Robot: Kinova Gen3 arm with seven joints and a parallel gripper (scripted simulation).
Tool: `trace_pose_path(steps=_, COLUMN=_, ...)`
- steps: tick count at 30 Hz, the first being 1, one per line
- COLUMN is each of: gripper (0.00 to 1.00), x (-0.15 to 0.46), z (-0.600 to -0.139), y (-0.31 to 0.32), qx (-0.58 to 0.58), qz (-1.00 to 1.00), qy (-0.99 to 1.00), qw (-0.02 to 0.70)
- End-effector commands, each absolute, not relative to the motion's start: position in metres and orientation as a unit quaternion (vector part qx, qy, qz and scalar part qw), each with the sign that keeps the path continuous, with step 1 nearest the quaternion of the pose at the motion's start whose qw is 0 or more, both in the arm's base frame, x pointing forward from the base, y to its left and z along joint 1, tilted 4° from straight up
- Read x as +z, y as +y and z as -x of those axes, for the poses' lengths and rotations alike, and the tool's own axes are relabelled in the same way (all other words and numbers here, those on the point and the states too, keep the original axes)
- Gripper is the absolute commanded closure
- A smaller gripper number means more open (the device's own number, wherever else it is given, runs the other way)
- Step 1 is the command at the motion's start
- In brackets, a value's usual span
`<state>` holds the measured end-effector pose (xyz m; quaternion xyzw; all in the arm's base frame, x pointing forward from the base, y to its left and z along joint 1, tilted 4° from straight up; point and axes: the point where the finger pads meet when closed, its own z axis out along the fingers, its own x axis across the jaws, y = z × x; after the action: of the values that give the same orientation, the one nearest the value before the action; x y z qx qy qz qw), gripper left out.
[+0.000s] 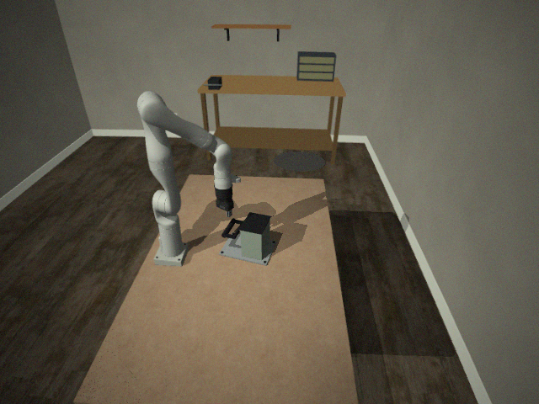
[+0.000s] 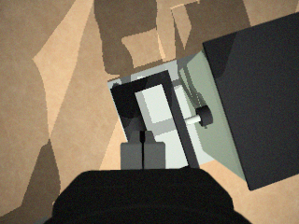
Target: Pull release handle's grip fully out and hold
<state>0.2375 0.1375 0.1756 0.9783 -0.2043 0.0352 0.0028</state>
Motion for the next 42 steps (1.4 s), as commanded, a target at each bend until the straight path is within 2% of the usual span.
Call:
trace_pose_path(steps=1, gripper=1.00, x=0.176, z=-0.239, y=0.137, qx=0.037, qz=-0.973, qy=-0.226, qw=0.003)
trace_pose_path(steps=20, gripper=1.00, x=0.176, z=-0.248, y=0.138, qx=0.036, qz=-0.907, qy=-0.419, qw=-0.004)
trace_pose_path(steps=42, gripper=1.00, x=0.176, z=-0.255, y=0.132, qx=0.031, qz=-0.703, qy=-0.710, qw=-0.016)
